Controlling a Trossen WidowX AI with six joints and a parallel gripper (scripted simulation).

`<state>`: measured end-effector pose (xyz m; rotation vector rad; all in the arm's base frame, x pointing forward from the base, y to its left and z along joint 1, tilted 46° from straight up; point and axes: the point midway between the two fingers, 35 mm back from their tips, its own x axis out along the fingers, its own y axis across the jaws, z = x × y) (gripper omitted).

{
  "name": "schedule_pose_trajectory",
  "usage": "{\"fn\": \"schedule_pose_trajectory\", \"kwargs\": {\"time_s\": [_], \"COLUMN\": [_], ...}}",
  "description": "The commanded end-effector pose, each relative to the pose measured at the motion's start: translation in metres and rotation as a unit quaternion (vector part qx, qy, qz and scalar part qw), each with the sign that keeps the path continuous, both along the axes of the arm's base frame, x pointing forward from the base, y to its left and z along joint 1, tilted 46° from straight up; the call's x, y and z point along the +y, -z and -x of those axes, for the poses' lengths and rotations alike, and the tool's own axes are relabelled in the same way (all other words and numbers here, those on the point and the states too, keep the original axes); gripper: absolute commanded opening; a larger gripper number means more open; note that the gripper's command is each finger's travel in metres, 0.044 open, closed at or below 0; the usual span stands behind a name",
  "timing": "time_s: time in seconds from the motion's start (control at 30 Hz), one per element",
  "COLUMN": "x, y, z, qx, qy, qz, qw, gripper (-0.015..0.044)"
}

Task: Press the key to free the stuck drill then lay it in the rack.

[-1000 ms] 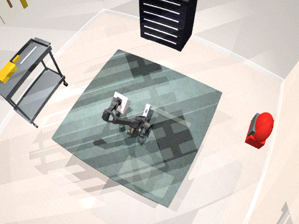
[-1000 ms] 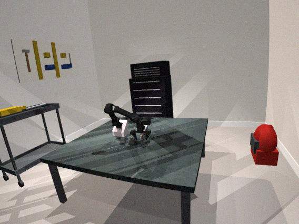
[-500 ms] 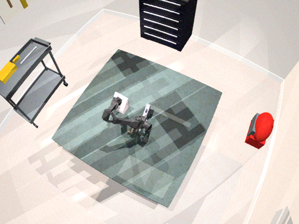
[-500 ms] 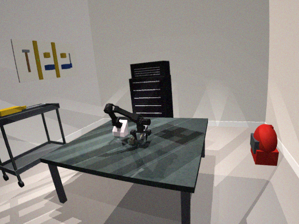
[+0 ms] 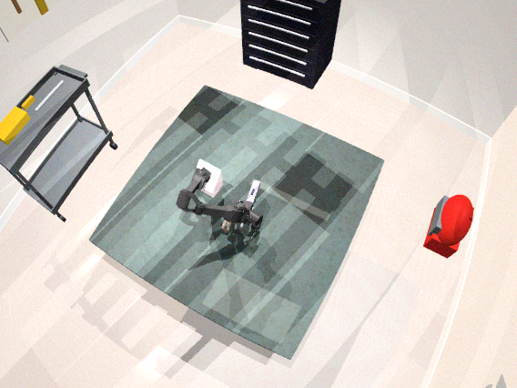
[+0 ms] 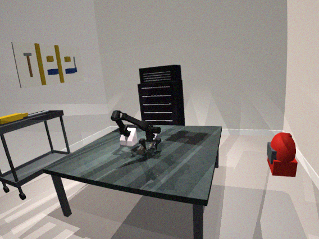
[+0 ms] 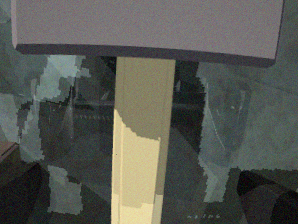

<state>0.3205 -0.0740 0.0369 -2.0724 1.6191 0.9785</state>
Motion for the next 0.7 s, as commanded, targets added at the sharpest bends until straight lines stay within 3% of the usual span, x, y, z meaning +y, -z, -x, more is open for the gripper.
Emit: {"fn": "schedule_pose_trajectory", "kwargs": {"time_s": [0.0, 0.47, 0.67], "x": [0.0004, 0.0004, 0.0000], "y": [0.0023, 0.0023, 0.0000], "z": [0.0024, 0.0024, 0.0000], "qx": [0.003, 0.003, 0.000], "qy": [0.001, 0.001, 0.000], "qz": [-0.002, -0.002, 0.000], "qw": [1.000, 1.000, 1.000], "gripper": [0.0440, 0.0440, 0.0282]}}
